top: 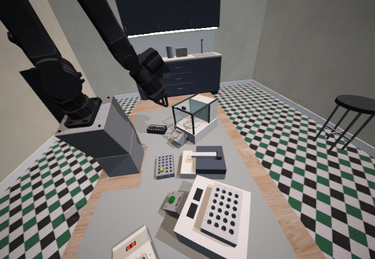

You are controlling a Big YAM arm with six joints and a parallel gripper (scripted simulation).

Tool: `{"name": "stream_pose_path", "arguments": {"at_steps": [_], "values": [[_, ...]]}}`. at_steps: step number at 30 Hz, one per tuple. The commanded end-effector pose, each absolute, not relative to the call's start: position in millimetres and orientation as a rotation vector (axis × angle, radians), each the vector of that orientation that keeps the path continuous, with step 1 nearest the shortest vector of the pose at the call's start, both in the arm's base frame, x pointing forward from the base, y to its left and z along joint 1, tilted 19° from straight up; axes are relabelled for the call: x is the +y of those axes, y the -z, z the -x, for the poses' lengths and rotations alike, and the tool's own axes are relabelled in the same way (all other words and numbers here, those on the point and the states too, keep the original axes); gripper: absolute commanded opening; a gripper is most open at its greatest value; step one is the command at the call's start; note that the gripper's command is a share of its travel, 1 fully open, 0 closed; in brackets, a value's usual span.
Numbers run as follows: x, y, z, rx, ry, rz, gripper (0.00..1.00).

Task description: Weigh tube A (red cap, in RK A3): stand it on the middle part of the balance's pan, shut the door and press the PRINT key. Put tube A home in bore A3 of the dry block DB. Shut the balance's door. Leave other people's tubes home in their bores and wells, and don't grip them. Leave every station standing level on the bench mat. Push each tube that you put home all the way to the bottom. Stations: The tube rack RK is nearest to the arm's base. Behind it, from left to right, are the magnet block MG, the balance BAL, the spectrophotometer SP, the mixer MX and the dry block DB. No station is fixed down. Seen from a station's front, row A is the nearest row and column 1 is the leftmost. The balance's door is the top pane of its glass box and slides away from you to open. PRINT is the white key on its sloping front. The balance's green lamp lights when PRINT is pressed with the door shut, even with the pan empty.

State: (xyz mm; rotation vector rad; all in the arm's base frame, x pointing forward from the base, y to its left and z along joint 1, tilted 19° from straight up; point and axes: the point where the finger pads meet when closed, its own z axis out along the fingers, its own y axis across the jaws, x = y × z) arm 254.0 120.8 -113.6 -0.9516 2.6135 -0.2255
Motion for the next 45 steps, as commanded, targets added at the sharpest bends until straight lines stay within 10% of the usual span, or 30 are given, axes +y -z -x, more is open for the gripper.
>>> {"name": "stream_pose_path", "arguments": {"at_steps": [1,45], "values": [[142.8,118.4,-273.5,2.667,0.22,0.784,0.3],[199.5,139.4,-350.8,2.751,0.415,-1.009,0.3]]}}
